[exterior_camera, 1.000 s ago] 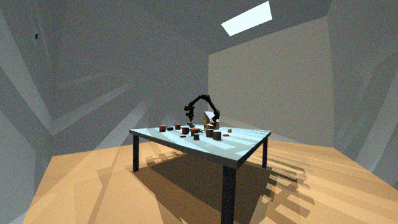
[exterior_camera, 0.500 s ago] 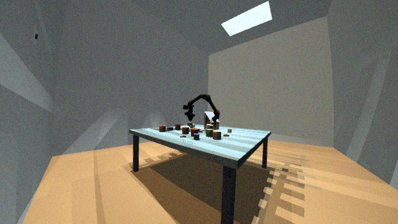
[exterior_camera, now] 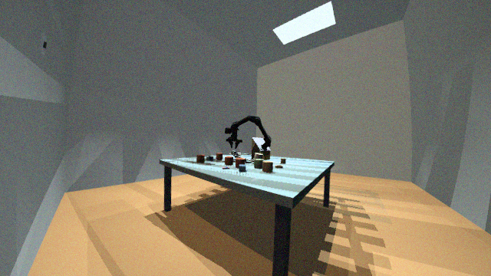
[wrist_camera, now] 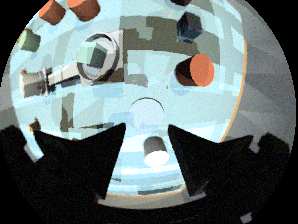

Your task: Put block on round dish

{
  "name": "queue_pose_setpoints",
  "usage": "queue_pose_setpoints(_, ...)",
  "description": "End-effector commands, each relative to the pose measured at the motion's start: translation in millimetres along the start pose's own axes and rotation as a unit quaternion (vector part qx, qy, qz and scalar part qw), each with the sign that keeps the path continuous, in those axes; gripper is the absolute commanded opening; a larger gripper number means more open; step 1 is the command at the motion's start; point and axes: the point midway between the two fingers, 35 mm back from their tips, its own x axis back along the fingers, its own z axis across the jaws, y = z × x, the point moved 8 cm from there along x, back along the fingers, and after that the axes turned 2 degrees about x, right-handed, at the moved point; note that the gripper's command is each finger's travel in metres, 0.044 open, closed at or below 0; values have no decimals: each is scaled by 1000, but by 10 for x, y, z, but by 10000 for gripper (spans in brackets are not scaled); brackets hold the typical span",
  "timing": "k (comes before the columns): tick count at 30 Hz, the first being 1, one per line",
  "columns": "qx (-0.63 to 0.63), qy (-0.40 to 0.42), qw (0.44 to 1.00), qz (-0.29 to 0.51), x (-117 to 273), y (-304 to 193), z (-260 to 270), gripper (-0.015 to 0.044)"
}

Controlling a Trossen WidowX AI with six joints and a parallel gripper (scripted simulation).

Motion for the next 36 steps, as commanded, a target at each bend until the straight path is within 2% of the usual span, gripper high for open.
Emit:
queue_pose_setpoints(1, 68, -1, 998, -3, 48, 129, 62, 260)
queue_pose_setpoints(15, 306, 6, 952, -9, 118, 504, 329, 260)
queue_pose_setpoints(32, 570, 16, 821, -21, 170, 928, 723, 260)
queue_pose_setpoints(36, 591, 16, 806, -22, 173, 964, 761, 260)
